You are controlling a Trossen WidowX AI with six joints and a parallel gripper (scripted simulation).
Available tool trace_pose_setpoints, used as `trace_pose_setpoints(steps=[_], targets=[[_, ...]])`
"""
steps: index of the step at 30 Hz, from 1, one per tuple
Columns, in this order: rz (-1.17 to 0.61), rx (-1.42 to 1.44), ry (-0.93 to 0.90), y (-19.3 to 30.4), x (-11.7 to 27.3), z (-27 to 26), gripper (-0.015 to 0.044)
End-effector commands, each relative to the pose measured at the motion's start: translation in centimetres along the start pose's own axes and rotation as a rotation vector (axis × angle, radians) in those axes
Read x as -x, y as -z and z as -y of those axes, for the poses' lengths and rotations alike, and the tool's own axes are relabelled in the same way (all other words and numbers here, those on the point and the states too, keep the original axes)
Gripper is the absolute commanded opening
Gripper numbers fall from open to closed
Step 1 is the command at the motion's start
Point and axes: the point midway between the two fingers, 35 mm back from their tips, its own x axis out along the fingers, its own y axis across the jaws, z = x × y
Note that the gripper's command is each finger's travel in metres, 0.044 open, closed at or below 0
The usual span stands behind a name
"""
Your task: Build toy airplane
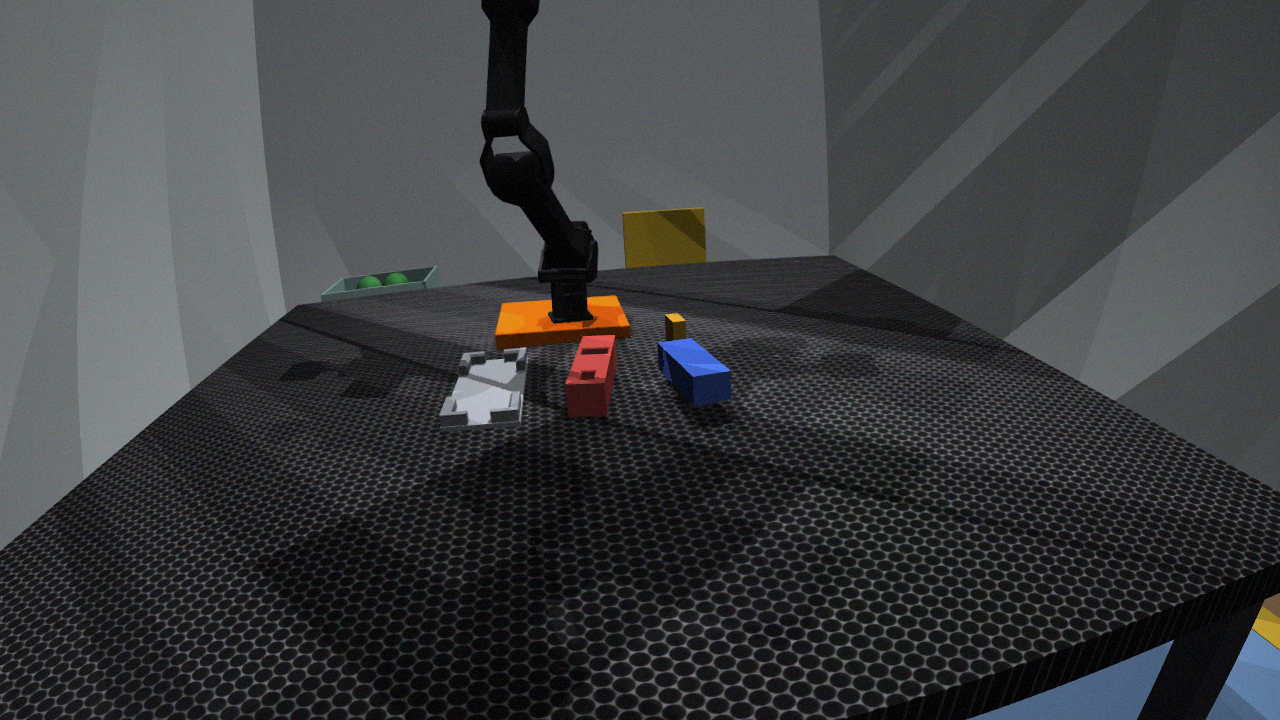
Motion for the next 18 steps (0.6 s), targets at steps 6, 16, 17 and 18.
trace_pose_setpoints(steps=[6,16,17,18], targets=[[0.156,0.009,-0.021,-5.8,0.0,1.4,0.0440],[0.490,-0.026,-0.210,-20.4,2.8,-0.4,0.0440],[0.520,-0.029,-0.246,-21.8,3.4,-1.1,0.0440],[0.547,-0.031,-0.283,-23.1,4.0,-1.9,0.0440]])
